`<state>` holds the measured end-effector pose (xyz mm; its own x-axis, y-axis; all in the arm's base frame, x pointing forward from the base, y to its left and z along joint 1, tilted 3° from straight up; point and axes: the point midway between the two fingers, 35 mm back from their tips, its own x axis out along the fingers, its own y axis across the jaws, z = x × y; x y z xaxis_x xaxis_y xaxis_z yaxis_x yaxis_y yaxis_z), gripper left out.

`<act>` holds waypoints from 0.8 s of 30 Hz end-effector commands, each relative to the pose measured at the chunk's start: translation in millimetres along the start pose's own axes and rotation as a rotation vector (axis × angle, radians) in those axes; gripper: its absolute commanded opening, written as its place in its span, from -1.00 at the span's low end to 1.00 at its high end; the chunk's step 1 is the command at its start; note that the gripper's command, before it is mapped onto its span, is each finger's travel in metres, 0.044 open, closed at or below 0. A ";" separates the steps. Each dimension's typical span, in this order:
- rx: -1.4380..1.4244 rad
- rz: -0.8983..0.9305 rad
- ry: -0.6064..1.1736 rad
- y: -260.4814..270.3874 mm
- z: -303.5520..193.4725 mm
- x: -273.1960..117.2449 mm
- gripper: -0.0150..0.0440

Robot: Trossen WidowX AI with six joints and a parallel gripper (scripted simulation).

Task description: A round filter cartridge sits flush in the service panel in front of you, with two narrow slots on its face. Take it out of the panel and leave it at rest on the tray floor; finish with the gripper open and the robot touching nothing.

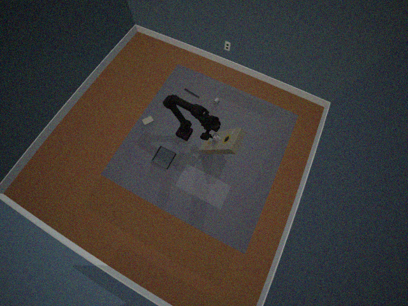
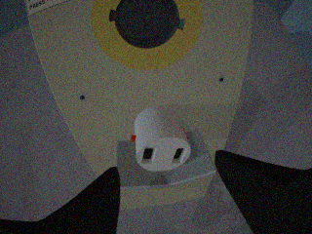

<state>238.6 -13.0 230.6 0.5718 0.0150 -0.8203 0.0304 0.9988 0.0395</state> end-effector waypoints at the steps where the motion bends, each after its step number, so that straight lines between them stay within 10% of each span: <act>1: -0.008 -0.003 0.017 -0.7 -3.4 9.7 0.54; 24: -0.008 -0.003 0.016 -0.8 -4.5 46.6 0.54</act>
<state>259.2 -12.5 198.9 0.5700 0.0153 -0.8215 0.0200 0.9993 0.0324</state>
